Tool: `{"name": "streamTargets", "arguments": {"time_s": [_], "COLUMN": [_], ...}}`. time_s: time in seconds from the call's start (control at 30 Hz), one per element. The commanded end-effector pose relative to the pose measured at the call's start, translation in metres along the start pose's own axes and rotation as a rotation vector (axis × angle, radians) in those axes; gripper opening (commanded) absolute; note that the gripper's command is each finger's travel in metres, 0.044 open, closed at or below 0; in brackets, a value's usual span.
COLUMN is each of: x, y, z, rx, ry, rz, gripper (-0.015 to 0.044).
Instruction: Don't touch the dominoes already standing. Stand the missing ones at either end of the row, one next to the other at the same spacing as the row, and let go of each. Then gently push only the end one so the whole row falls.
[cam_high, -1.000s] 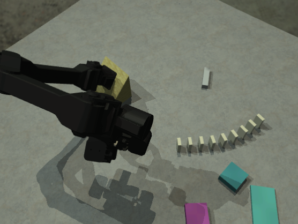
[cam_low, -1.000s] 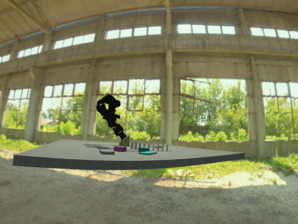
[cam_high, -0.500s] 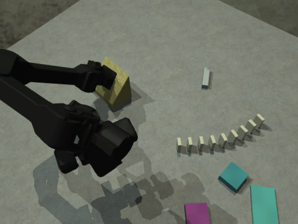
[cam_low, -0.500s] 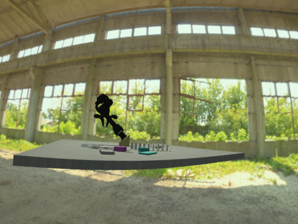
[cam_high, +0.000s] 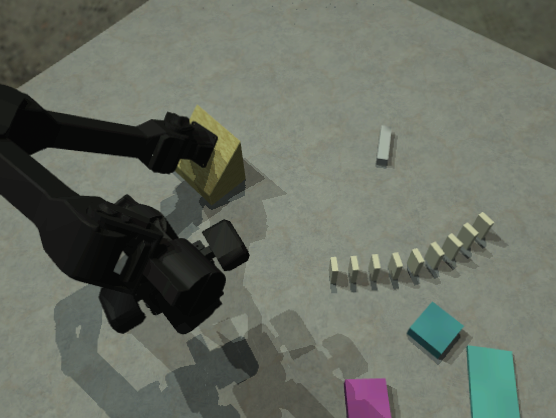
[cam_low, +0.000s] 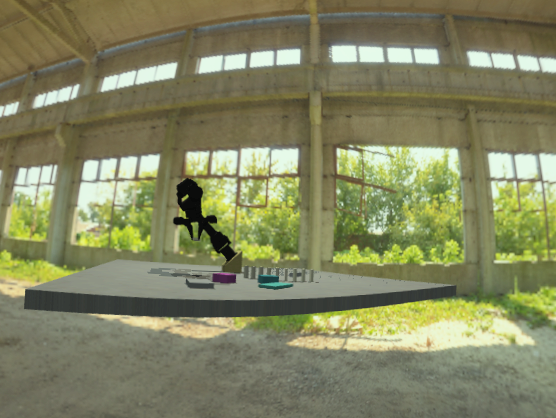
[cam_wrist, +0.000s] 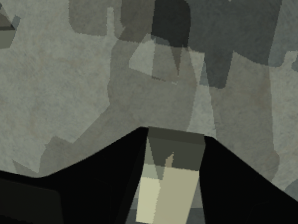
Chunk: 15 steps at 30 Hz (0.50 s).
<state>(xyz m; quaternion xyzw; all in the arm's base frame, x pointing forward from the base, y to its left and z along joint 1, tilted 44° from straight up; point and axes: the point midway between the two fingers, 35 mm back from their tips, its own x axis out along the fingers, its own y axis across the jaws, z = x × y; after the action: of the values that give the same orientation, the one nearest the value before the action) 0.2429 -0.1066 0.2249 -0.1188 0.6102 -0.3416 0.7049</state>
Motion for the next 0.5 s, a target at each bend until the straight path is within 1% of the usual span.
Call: {"name": "streamTargets", "arguments": {"time_s": [0.0,0.47], "x": [0.007,0.028], "y": [0.003,0.011], "z": [-0.003,-0.005], "rx": [0.018,0.096], "ry": [-0.017,-0.159], "rz": [0.053,0.238], "gripper": [0.0107,0.0107]}}
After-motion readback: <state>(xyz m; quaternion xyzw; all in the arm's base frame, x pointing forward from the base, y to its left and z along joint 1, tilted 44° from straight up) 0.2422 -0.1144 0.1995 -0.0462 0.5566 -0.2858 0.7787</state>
